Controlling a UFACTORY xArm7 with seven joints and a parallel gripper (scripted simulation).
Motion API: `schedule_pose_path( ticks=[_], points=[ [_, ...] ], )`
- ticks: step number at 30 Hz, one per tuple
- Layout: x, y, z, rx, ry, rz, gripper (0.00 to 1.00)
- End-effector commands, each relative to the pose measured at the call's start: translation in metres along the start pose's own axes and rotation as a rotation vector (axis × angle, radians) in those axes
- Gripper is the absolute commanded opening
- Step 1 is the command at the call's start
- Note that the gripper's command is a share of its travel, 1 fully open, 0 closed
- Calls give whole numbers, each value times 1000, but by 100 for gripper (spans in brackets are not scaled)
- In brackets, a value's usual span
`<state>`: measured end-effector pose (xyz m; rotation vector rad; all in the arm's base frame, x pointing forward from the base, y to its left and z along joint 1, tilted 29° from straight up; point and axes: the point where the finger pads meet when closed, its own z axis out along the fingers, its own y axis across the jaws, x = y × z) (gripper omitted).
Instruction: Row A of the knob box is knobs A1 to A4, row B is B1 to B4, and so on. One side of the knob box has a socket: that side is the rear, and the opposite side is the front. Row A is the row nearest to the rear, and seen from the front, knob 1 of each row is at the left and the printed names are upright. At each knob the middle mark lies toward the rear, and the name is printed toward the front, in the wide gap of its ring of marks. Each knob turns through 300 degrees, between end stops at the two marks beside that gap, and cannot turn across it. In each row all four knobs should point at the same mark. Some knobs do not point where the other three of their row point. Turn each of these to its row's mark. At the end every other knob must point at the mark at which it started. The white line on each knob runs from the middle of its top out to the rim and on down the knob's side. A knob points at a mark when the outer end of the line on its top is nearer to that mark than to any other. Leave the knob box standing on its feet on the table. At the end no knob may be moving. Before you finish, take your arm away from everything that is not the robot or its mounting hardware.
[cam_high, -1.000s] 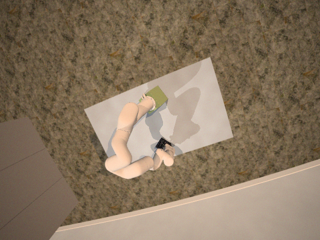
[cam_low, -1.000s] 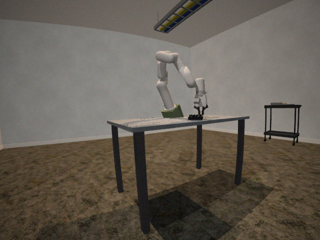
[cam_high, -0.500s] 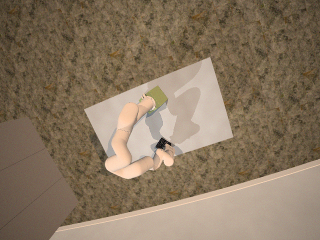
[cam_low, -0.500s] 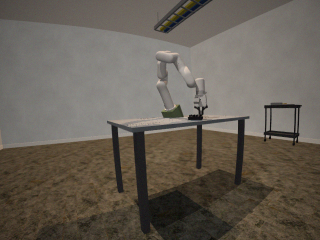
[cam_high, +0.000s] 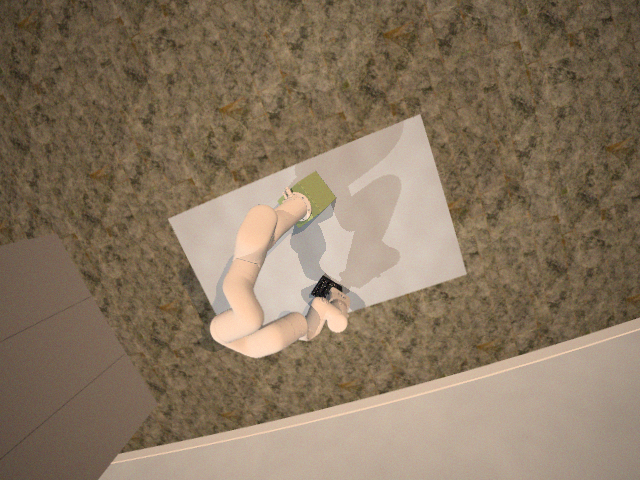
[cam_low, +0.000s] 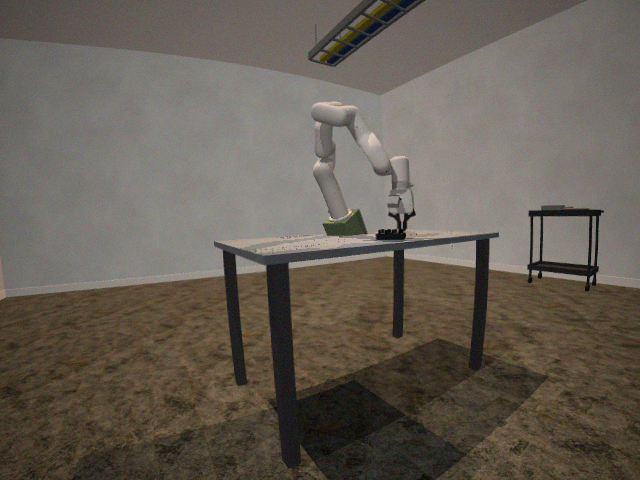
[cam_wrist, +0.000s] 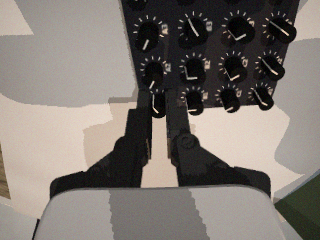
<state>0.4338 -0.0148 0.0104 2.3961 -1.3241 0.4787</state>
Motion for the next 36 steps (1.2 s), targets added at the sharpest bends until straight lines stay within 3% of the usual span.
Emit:
schedule_pose_path(
  ticks=[1, 20, 36],
  points=[
    [0, -2, -1, 4, 0, 0, 8],
    [0, -2, -1, 4, 0, -21, 8],
    [0, -2, -1, 4, 1, -151, 8]
  ],
)
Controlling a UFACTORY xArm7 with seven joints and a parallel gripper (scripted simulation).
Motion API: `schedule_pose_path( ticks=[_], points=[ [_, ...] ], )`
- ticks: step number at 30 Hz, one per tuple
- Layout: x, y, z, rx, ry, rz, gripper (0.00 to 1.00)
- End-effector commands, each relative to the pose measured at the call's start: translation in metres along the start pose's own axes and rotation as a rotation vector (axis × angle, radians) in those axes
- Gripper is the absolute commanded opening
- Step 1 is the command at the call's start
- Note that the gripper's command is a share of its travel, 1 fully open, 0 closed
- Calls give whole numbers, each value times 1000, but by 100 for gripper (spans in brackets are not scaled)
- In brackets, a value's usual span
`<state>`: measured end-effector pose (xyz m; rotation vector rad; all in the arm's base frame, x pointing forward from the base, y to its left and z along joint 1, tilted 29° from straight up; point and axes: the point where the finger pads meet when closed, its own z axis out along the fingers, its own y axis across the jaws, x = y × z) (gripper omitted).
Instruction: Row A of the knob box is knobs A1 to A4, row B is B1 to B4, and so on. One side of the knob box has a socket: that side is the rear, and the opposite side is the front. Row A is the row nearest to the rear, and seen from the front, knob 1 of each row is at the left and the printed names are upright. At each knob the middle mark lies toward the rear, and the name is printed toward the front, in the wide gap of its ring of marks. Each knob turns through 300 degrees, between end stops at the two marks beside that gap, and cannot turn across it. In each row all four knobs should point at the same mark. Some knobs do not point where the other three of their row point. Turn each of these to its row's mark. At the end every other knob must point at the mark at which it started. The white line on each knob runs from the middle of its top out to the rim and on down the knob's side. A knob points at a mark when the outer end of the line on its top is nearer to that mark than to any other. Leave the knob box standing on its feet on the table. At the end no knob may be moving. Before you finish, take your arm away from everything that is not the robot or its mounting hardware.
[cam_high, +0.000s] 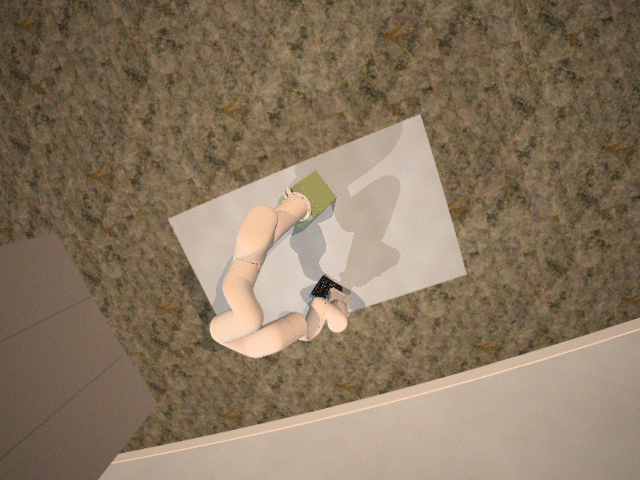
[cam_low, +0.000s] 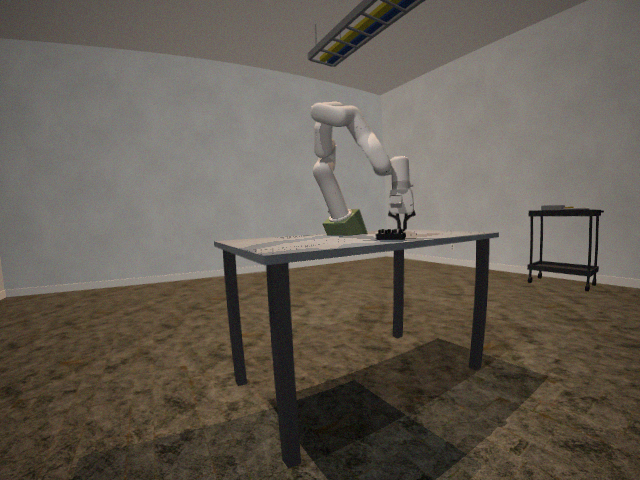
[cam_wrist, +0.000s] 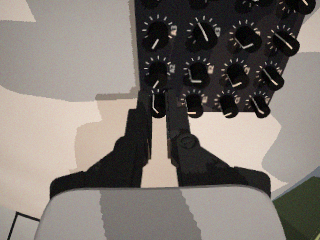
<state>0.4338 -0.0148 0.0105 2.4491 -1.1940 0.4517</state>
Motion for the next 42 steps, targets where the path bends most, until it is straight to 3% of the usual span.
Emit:
schedule_pose_path(
  ticks=[1, 25, 42],
  points=[
    [0, -2, -1, 4, 0, -63, 8],
    [0, -2, -1, 4, 0, -485, 8],
    [0, -2, -1, 4, 1, -884, 8]
  ],
)
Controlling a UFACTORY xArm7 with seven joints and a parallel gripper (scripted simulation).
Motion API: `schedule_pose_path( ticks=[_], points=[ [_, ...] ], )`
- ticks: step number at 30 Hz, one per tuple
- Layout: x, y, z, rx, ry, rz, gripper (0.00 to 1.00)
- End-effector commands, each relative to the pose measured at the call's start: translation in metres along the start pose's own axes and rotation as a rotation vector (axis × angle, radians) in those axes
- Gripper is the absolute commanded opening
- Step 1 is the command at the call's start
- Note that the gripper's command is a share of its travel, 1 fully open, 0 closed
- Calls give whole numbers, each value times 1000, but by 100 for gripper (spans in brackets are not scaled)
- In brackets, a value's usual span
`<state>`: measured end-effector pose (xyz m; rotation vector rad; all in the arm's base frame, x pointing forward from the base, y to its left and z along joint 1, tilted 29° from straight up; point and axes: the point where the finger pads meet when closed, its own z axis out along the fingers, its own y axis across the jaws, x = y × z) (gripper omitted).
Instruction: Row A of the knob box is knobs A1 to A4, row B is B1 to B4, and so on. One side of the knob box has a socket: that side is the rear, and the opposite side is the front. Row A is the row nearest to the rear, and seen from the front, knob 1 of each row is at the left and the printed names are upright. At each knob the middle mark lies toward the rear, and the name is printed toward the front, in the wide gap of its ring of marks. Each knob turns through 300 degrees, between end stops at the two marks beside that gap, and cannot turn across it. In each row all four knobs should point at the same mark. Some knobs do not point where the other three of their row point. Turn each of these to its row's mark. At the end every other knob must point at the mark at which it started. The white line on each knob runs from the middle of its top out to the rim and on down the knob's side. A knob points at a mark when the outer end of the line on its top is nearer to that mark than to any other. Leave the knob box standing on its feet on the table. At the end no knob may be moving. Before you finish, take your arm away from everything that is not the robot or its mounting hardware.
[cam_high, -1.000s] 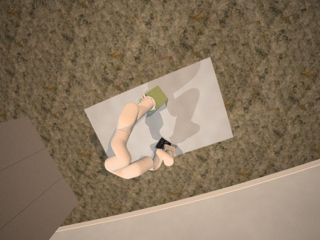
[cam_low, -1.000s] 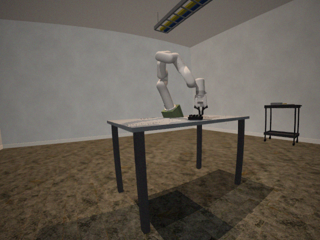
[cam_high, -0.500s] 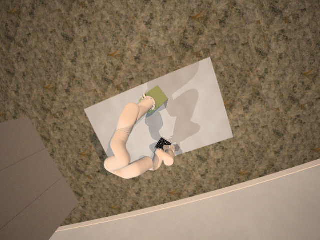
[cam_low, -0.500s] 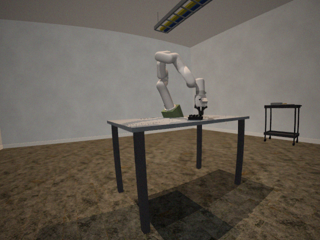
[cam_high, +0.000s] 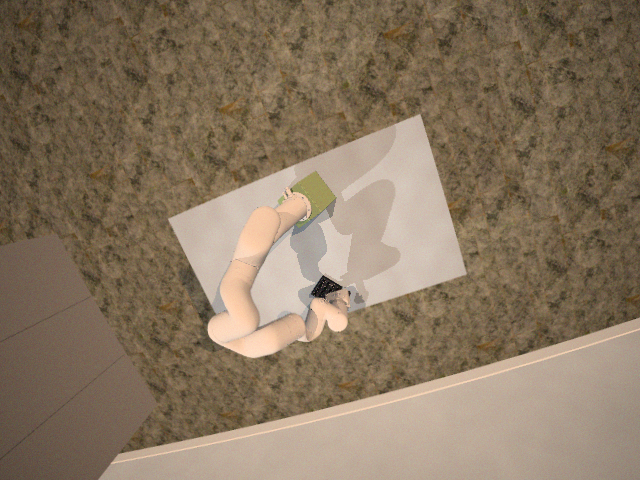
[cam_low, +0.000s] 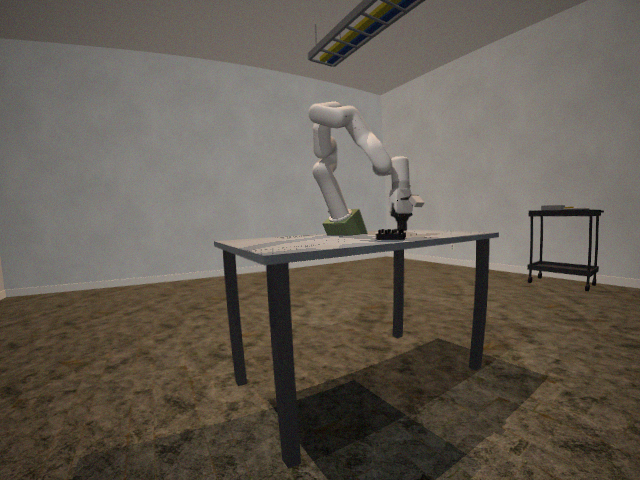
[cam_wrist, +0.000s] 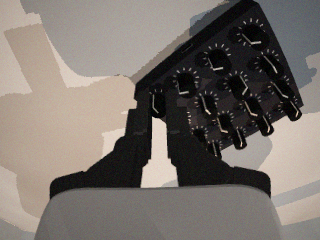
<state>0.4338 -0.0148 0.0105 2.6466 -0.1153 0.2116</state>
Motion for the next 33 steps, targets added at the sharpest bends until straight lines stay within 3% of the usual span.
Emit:
schedule_pose_path(
  ticks=[1, 15, 33],
  points=[
    [1, -1, -1, 8, -8, -93, 8],
    [1, -1, -1, 9, -6, -424, 8],
    [1, -1, -1, 10, -5, -654, 8]
  ],
)
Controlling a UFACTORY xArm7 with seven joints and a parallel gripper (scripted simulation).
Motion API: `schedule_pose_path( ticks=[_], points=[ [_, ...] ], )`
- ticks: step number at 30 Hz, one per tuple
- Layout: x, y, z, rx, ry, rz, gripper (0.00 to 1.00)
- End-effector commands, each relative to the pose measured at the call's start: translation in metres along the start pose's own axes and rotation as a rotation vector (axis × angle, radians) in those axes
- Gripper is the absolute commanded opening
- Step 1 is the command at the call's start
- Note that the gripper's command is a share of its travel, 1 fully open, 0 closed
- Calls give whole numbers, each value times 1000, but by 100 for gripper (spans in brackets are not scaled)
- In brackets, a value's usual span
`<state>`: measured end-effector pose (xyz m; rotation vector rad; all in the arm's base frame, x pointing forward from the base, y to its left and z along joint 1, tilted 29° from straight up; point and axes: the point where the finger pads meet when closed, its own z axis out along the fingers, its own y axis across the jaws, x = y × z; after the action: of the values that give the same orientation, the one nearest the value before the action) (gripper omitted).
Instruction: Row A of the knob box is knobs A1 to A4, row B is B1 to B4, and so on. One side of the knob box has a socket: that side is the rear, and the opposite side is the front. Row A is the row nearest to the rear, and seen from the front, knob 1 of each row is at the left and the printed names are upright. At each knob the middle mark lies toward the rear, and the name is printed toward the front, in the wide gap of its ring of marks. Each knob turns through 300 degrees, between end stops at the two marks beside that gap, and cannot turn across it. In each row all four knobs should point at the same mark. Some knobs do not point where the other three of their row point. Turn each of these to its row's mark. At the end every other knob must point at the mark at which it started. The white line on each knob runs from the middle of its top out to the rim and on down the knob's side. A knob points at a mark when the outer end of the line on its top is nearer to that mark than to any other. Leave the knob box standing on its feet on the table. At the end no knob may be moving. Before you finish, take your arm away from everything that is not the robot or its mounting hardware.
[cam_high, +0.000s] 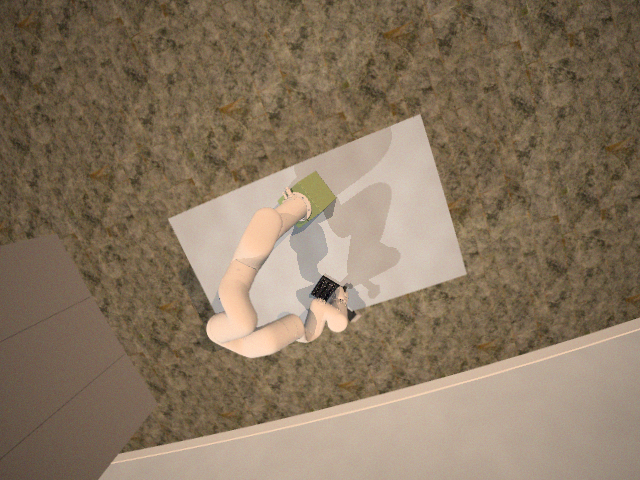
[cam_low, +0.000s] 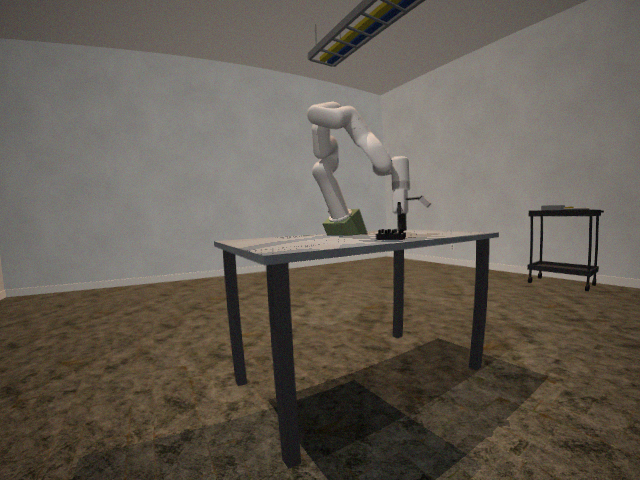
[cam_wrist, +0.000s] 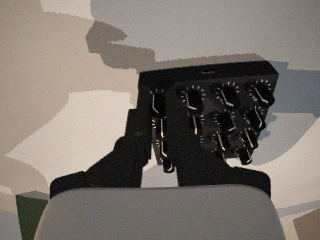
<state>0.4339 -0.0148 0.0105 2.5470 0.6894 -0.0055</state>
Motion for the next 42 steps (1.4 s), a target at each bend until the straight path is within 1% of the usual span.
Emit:
schedule_pose_path(
  ticks=[1, 14, 36, 37, 42],
  points=[
    [2, 0, -1, 3, 2, -37, 8],
    [2, 0, -1, 3, 2, -114, 8],
    [2, 0, -1, 3, 2, -121, 8],
    [2, 0, -1, 3, 2, -121, 19],
    [2, 0, -1, 3, 2, -121, 19]
  ],
)
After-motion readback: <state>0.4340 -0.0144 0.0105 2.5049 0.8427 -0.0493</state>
